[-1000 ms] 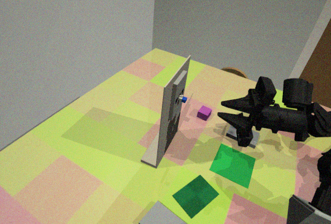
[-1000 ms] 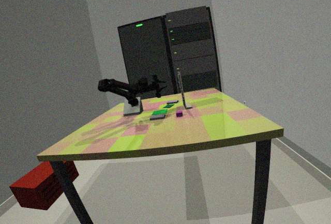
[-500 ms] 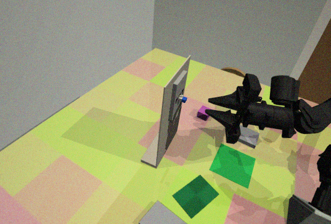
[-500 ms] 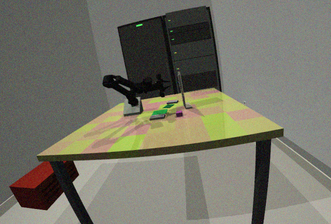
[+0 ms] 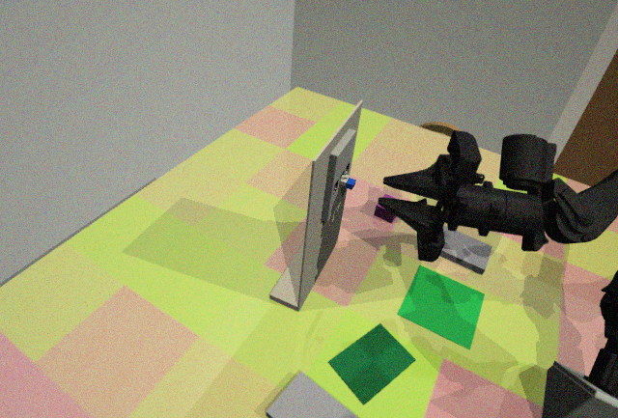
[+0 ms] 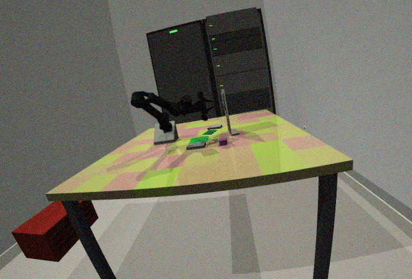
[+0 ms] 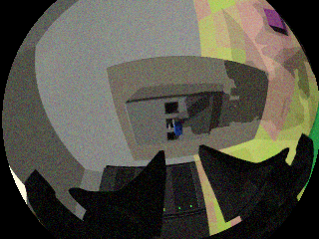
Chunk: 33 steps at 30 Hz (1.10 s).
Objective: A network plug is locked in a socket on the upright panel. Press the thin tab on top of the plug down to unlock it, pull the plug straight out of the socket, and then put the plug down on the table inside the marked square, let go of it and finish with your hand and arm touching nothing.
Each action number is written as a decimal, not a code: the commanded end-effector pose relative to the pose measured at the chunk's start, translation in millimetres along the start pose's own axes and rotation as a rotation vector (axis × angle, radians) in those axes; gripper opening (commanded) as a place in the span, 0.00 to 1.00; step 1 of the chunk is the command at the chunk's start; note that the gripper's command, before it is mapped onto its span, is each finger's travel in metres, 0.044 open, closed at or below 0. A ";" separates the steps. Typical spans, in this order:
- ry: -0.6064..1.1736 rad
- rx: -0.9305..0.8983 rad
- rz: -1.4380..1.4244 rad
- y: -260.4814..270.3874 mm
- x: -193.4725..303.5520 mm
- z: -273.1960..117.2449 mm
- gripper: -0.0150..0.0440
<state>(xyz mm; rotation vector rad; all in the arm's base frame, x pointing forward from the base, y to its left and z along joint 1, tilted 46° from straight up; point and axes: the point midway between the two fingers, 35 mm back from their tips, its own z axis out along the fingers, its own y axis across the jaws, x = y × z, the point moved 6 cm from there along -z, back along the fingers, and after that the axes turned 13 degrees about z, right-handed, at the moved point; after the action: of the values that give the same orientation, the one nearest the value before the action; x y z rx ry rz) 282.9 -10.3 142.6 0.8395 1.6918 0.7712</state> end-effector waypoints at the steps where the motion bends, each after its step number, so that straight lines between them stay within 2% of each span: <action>1: 0.006 0.001 0.005 0.1 -0.9 6.5 0.52; 33: 0.005 -0.001 0.005 0.7 -9.1 42.8 0.52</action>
<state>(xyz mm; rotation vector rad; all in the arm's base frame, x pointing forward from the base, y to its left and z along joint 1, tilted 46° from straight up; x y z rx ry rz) 320.9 -13.7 139.8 0.8377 1.6900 0.7724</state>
